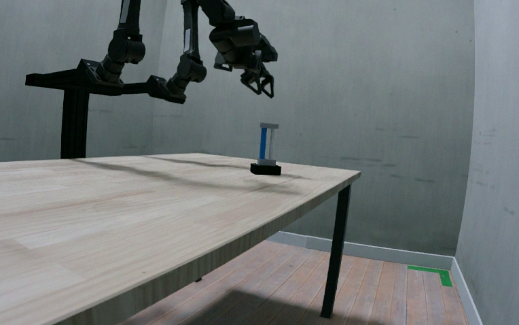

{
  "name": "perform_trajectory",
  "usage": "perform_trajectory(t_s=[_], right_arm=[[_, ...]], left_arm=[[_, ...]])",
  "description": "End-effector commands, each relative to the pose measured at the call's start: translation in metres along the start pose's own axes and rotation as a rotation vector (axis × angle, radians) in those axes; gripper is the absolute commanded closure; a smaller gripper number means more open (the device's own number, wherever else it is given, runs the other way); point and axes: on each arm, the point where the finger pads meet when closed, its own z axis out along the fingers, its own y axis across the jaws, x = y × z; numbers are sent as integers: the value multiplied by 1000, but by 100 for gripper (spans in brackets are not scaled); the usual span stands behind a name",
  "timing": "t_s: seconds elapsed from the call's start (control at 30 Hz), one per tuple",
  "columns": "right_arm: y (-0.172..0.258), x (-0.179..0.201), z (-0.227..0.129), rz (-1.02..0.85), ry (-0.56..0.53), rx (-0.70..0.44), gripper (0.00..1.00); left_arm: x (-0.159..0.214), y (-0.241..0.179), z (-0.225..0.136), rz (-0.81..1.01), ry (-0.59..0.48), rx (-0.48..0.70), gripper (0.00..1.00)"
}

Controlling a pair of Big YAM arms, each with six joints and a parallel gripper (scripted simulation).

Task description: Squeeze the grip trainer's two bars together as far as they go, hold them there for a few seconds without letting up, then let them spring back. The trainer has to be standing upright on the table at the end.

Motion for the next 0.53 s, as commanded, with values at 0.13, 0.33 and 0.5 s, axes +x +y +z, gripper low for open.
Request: perform_trajectory(t_s=[0.13, 0.33, 0.5], right_arm=[[-16, -10, -2, -38, -7, 9, 0], [-16, -10, -2, -38, -7, 9, 0], [-16, -10, -2, -38, -7, 9, 0]], left_arm=[[-33, -4, -5, -12, -56, 7, 8], [-33, -4, -5, -12, -56, 7, 8], [-33, -4, -5, -12, -56, 7, 8]])
